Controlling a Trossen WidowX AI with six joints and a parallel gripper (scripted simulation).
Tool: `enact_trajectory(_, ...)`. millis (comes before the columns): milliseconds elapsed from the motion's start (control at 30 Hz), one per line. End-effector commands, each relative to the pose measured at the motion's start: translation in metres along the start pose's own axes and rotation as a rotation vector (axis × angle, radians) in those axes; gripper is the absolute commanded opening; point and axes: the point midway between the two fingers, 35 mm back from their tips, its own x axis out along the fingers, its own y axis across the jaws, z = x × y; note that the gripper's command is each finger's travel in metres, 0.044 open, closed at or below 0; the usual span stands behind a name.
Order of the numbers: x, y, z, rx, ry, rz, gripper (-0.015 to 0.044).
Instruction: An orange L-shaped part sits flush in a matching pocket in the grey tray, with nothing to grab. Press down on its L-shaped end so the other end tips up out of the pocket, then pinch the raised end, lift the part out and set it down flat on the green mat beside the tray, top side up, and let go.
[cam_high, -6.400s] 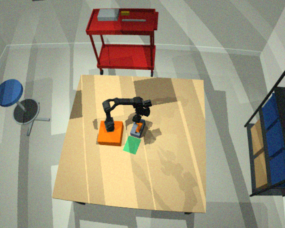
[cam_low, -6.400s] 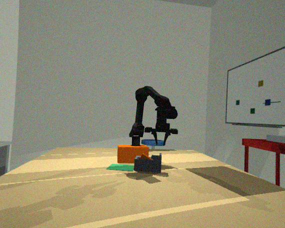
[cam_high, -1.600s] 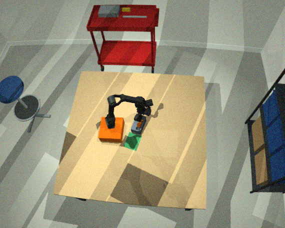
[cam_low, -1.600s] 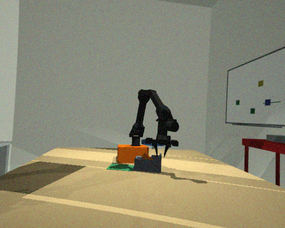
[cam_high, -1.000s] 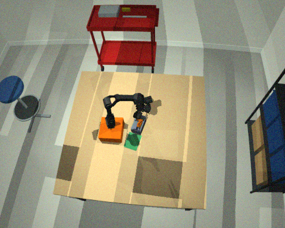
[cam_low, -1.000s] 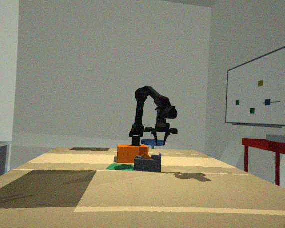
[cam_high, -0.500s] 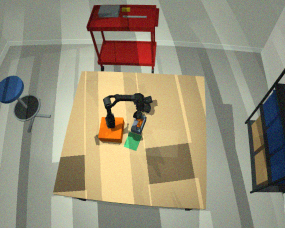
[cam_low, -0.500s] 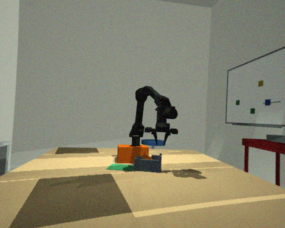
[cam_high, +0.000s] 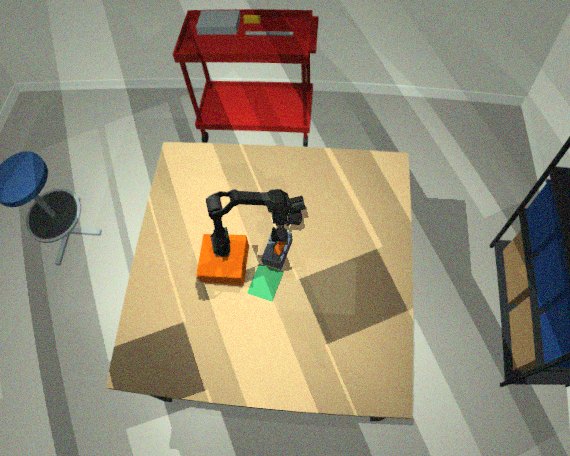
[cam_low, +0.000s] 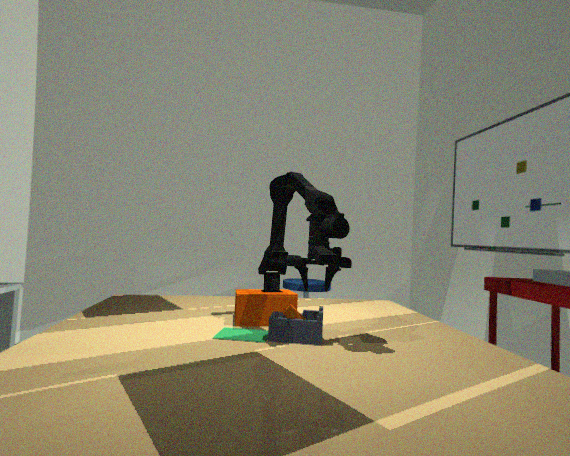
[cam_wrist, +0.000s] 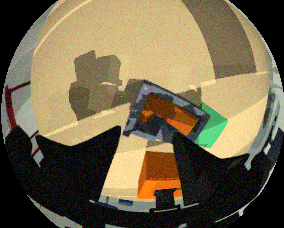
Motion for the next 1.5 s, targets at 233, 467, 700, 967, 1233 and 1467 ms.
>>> enact_trajectory(233, -0.005, -0.052, -0.006, -0.999, -0.009, -0.013, 0.0280)
enact_trajectory(467, -0.005, -0.066, -0.010, -1.283, -0.007, -0.016, 0.0280)
enact_trajectory(700, -0.005, -0.066, -0.010, -1.293, -0.006, -0.016, 0.0280)
enact_trajectory(967, -0.005, -0.066, -0.010, -1.293, -0.006, -0.016, 0.0280)
enact_trajectory(1233, 0.022, -0.066, -0.010, -1.293, -0.006, -0.016, 0.0280)
enact_trajectory(1467, 0.029, -0.066, -0.009, -1.293, -0.006, -0.016, 0.0280)
